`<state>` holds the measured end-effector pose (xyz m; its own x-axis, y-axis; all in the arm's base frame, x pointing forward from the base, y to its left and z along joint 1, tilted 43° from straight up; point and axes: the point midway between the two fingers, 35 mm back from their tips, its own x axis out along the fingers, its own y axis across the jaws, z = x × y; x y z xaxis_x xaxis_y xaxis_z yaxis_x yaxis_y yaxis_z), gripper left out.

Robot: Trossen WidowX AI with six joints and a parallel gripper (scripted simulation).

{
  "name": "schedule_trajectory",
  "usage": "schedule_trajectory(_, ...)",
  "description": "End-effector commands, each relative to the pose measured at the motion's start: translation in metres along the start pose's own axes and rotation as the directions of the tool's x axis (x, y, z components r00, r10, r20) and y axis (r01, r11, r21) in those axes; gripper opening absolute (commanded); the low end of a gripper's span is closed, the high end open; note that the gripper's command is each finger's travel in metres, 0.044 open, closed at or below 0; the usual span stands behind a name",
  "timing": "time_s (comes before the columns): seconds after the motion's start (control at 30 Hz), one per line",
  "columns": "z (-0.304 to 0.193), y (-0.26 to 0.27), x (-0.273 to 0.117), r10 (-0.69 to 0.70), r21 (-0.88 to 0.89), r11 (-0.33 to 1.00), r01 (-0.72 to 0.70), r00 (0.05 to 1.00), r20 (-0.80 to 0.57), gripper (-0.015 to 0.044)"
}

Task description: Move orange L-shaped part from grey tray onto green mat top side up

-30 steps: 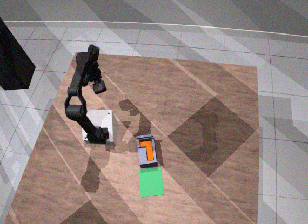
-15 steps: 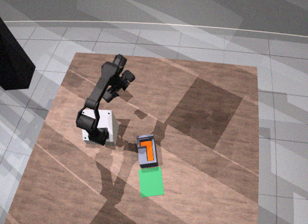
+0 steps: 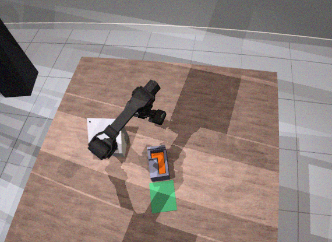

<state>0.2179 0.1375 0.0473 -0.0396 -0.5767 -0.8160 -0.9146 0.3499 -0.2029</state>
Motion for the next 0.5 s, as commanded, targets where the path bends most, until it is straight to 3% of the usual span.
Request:
schedule_trajectory(0.0,-0.05,-0.046,0.025,-0.025,0.613,0.787,0.065,0.997,-0.074,0.018)
schedule_trajectory(0.17,-0.08,-0.066,0.039,-0.03,0.852,0.51,0.119,0.992,-0.121,0.018)
schedule_trajectory(0.47,-0.081,-0.067,0.039,-0.03,0.86,0.496,0.122,0.992,-0.123,0.018)
